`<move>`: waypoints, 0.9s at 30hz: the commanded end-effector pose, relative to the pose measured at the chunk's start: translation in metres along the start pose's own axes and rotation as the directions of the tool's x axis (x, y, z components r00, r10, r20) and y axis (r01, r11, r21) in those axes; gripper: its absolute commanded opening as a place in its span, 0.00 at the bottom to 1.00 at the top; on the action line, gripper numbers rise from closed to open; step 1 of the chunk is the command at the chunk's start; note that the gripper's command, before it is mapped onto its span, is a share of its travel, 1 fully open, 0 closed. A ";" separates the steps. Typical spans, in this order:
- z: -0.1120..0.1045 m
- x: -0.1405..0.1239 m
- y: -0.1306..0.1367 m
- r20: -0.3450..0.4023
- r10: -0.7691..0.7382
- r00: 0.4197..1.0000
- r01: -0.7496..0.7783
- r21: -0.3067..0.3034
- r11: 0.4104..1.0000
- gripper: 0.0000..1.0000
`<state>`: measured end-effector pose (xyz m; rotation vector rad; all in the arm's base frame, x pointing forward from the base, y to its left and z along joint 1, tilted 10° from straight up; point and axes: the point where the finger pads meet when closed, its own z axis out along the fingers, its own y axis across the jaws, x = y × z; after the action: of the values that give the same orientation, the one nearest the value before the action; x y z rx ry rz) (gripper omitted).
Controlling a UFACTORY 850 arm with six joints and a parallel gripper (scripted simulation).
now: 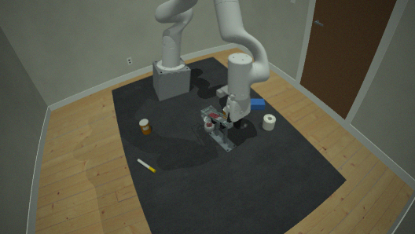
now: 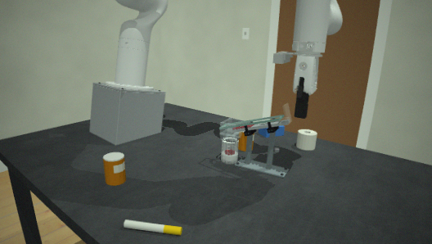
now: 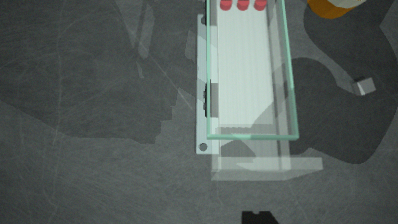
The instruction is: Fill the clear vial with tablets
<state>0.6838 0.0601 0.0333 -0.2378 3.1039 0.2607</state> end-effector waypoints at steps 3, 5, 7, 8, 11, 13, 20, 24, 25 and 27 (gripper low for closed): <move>-0.002 -0.003 0.000 0.003 0.000 1.000 0.000 0.001 1.000 0.00; -0.002 -0.003 0.000 0.003 0.000 1.000 0.000 0.001 1.000 0.00; -0.003 -0.003 0.000 0.003 0.000 1.000 0.000 0.001 1.000 0.00; -0.003 -0.003 0.000 0.003 0.000 1.000 0.000 0.001 1.000 0.00; -0.008 -0.003 0.000 0.003 0.000 1.000 0.000 0.001 1.000 0.00; -0.008 -0.003 0.000 0.003 0.000 1.000 0.000 0.001 1.000 0.00; -0.027 -0.003 0.000 0.003 0.000 1.000 0.000 0.001 1.000 0.00; -0.040 -0.003 0.000 0.003 0.000 1.000 0.000 0.001 1.000 0.00; -0.043 -0.003 0.000 0.003 0.000 1.000 0.000 0.001 1.000 0.00; -0.048 -0.003 0.000 0.003 0.000 1.000 0.000 0.001 1.000 0.00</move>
<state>0.6856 0.0548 0.0656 -0.2375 3.1028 0.2596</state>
